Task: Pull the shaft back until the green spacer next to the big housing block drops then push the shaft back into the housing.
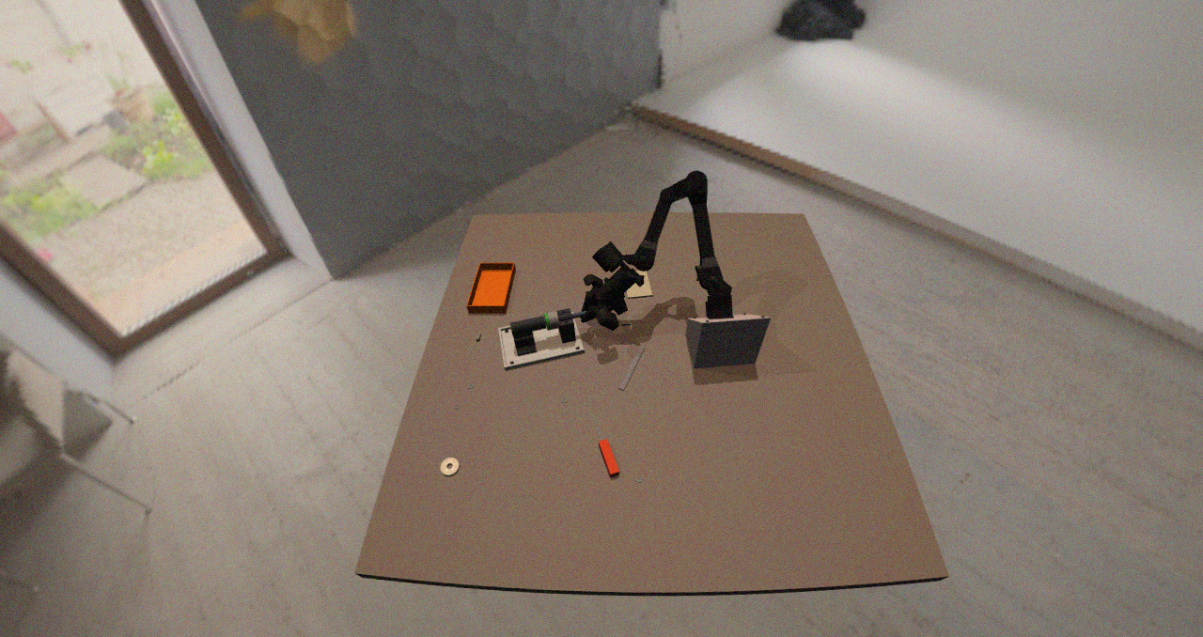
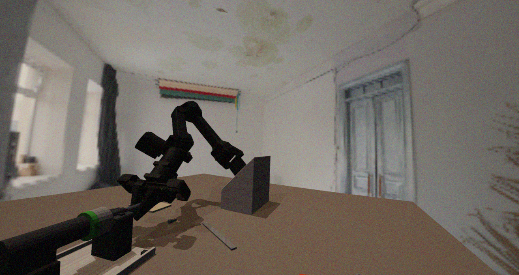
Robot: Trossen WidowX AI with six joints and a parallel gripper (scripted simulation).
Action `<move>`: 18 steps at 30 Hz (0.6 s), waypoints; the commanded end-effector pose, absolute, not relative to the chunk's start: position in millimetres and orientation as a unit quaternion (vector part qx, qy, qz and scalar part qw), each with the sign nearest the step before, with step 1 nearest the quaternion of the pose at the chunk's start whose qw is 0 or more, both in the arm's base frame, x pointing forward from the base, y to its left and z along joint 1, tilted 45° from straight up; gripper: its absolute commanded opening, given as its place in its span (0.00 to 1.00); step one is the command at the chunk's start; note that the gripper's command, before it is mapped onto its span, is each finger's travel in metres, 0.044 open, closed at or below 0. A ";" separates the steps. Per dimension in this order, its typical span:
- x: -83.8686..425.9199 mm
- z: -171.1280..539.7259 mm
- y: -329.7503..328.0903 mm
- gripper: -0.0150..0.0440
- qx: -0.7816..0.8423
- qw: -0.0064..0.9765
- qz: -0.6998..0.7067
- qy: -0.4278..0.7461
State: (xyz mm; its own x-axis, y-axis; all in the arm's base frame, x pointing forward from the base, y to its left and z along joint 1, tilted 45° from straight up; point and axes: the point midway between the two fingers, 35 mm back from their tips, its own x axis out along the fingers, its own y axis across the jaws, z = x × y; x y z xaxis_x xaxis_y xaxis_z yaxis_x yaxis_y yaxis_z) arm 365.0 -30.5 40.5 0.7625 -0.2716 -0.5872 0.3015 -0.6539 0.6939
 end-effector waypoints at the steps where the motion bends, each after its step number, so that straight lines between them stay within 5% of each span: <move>1: 364.5 41.4 -30.9 0.25 0.841 0.417 -0.344 0.008; 18: 363.0 41.5 -31.3 0.25 0.841 0.417 -0.344 0.008</move>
